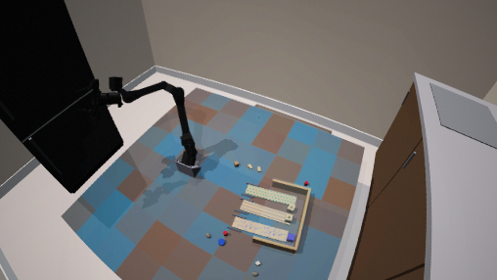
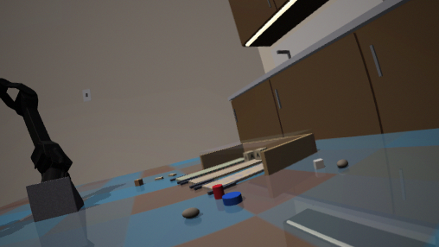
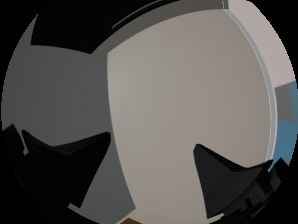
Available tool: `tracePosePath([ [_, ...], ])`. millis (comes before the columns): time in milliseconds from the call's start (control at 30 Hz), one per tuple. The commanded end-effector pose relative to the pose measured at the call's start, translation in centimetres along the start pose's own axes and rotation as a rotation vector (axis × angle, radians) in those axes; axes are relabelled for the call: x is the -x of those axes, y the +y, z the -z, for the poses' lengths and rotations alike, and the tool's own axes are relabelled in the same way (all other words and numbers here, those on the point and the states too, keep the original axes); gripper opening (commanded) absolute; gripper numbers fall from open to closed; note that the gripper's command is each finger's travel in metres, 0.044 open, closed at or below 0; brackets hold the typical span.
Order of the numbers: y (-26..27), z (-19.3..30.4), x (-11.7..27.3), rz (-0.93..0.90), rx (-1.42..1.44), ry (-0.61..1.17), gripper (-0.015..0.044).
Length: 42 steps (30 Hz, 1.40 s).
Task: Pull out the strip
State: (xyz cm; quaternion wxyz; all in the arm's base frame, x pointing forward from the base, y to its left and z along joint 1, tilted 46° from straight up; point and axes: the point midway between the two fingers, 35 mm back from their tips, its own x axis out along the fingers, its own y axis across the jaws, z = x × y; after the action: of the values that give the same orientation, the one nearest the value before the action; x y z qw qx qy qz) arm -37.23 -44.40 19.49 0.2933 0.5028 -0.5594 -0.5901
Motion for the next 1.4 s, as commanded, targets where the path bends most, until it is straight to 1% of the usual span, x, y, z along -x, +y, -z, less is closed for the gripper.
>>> tracePosePath([
  [0,-1.3,5.8,-0.7,0.043,0.103,0.120,0.0400],
  [33,-1.7,7.5,-0.8,0.054,0.131,0.156,0.0400],
  [133,-2.8,11.4,-0.4,0.101,0.102,0.239,0.0400],
  [367,-6.0,21.4,0.7,0.151,0.285,0.467,0.0400],
  [500,-8.4,27.9,2.7,0.166,0.420,0.633,0.0400],
  [667,-11.7,35.3,6.5,0.162,0.587,0.850,0.0400],
  [867,-16.0,43.0,13.0,0.121,0.785,1.131,0.0400],
  [1033,-19.6,47.8,19.5,0.055,0.936,1.372,0.0400],
  [1200,-23.2,51.0,27.1,-0.047,1.075,1.629,0.0400],
  [1367,-26.5,52.3,35.0,-0.180,1.184,1.887,0.0400],
])
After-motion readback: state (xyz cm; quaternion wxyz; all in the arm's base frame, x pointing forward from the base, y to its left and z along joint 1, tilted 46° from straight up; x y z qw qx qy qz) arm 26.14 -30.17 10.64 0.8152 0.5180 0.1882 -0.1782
